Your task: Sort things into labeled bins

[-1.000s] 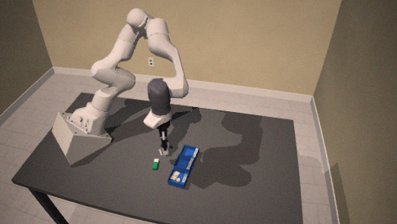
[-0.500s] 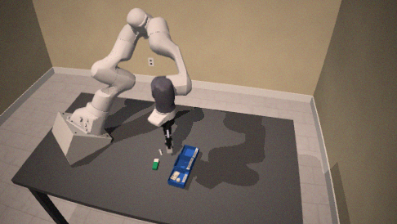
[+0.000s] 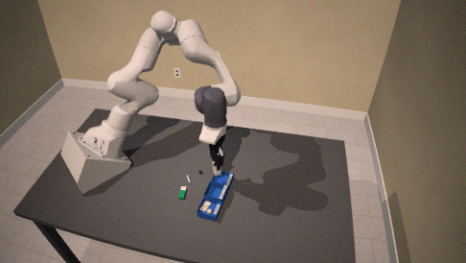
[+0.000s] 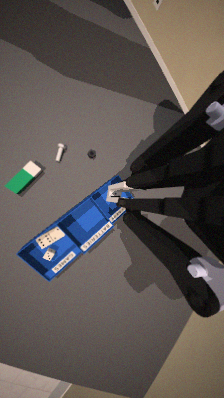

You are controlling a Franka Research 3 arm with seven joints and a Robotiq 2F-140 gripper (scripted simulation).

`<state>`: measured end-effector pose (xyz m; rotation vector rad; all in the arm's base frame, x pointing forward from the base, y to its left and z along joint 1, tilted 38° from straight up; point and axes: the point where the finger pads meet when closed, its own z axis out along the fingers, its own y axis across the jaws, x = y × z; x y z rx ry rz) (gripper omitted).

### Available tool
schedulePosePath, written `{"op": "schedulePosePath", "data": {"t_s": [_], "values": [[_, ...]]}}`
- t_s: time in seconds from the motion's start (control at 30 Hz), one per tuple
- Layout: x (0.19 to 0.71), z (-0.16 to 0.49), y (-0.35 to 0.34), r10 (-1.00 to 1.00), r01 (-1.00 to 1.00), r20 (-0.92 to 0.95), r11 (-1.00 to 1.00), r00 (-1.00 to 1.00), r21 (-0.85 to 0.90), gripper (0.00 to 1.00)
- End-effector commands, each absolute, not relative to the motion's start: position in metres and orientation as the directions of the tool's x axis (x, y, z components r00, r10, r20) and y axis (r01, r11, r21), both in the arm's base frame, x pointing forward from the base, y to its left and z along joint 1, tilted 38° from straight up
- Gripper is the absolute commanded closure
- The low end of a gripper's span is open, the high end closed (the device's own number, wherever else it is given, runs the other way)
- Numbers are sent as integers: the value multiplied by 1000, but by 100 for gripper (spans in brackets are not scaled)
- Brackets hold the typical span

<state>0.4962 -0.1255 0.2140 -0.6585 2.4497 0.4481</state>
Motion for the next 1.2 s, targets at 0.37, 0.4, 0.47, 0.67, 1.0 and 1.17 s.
{"op": "schedulePosePath", "data": {"t_s": [0.37, 0.4, 0.47, 0.67, 1.0, 1.17], "values": [[510, 221, -121, -618, -760, -609, 649, -497, -37, 94], [510, 221, -122, -628, -768, -608, 639, -486, -47, 94], [510, 221, -122, -649, -783, -605, 618, -462, -65, 94], [510, 221, -122, -701, -821, -595, 558, -393, -116, 94], [510, 221, -122, -777, -871, -572, 447, -265, -203, 94], [510, 221, -122, -805, -887, -558, 393, -203, -243, 94]]}}
